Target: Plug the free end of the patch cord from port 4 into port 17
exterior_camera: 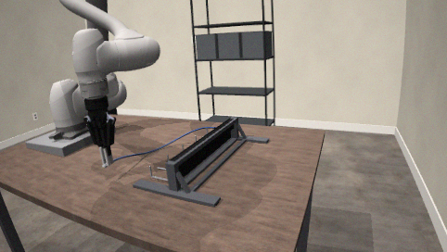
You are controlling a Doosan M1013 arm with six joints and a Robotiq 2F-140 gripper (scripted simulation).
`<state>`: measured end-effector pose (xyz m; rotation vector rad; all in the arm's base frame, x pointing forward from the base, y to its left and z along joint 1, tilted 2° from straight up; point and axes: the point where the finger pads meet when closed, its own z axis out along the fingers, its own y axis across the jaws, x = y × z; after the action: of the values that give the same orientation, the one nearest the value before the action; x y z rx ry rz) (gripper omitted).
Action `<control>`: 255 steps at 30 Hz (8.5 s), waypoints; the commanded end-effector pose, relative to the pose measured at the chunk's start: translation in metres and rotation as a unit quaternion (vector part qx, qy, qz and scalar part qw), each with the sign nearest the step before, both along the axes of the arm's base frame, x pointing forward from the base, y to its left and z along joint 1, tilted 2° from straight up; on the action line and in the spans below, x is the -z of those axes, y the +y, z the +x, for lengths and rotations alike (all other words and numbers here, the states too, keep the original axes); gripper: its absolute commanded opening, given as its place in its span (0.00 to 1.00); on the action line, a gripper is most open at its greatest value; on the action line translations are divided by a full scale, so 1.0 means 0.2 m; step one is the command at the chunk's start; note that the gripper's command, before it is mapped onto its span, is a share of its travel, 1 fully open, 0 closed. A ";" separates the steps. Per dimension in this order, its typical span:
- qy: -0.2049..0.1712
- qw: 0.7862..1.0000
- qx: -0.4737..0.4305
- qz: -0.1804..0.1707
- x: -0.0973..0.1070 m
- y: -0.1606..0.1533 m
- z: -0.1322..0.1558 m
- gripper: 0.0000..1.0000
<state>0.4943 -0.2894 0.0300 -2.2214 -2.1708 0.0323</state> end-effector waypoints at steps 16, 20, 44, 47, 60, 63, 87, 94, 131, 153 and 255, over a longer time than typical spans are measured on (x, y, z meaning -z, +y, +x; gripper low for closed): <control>-0.001 1.000 0.000 0.000 -0.03 -0.01 0.00 0.00; -0.001 1.000 0.000 0.000 -0.03 -0.01 0.00 0.00; -0.001 1.000 0.000 0.000 -0.03 -0.01 0.00 0.00; -0.001 1.000 -0.001 0.000 -0.03 -0.01 0.00 0.00; -0.001 1.000 -0.031 0.002 -0.04 0.02 0.04 0.00; -0.002 0.999 -0.049 0.002 -0.05 0.04 0.06 0.00; -0.003 0.963 -0.269 0.012 -0.12 0.26 0.35 0.00; -0.004 0.930 -0.367 0.016 -0.15 0.37 0.48 0.00; -0.007 0.752 -0.658 0.029 -0.25 0.71 0.92 0.00; -0.007 0.742 -0.670 0.029 -0.26 0.72 0.94 0.00; -0.006 0.739 -0.673 0.033 -0.25 0.73 0.94 0.00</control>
<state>0.6812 -0.1476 0.0811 -0.1921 -3.0902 -0.0158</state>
